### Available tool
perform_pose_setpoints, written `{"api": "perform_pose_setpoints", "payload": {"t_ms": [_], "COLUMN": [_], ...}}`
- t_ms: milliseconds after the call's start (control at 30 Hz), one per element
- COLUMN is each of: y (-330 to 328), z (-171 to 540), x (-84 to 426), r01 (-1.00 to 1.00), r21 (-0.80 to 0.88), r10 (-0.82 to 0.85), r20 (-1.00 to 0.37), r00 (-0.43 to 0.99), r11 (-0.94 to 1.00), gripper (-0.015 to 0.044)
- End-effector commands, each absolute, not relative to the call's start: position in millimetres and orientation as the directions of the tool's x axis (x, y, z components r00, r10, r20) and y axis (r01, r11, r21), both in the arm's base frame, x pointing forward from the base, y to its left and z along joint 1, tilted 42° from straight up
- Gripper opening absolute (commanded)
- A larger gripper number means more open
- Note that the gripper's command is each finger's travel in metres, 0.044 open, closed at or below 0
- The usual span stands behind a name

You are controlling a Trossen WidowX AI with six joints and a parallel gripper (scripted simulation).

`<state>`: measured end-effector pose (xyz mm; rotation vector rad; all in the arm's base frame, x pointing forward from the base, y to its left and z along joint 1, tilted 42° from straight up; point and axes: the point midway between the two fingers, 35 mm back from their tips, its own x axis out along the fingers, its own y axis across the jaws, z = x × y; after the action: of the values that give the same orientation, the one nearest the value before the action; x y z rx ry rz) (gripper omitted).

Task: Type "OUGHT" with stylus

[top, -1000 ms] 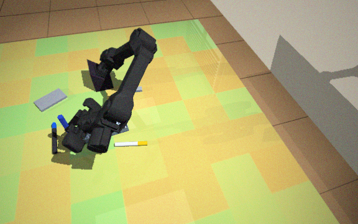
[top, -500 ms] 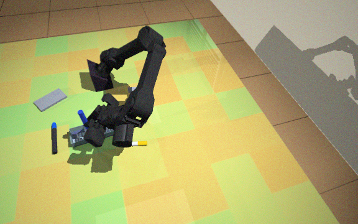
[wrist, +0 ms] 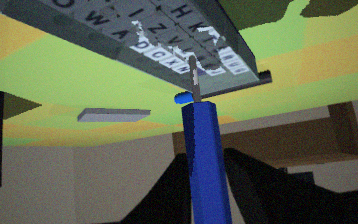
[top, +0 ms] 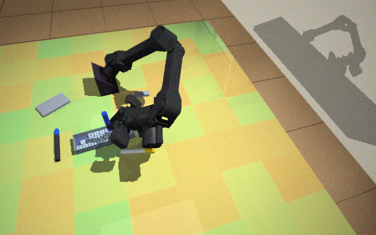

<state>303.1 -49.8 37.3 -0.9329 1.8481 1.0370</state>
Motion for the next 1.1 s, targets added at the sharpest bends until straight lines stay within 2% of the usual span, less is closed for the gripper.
{"api": "perform_pose_setpoints", "payload": {"t_ms": [0, 133, 233, 1067], "y": [-41.1, -41.1, -39.4, -33.9], "z": [29.6, 29.6, 27.2, 21.2], "x": [300.9, 300.9, 301.2, 301.6], "r01": [-0.867, -0.867, -0.867, -0.867], "r21": [0.311, 0.311, 0.311, 0.311], "r10": [-0.209, -0.209, -0.209, -0.208], "r20": [-0.887, -0.887, -0.887, -0.887], "r00": [-0.412, -0.412, -0.412, -0.412], "r11": [0.39, 0.39, 0.39, 0.389], "gripper": [0.0, 0.0, 0.0079, 0.0081]}}
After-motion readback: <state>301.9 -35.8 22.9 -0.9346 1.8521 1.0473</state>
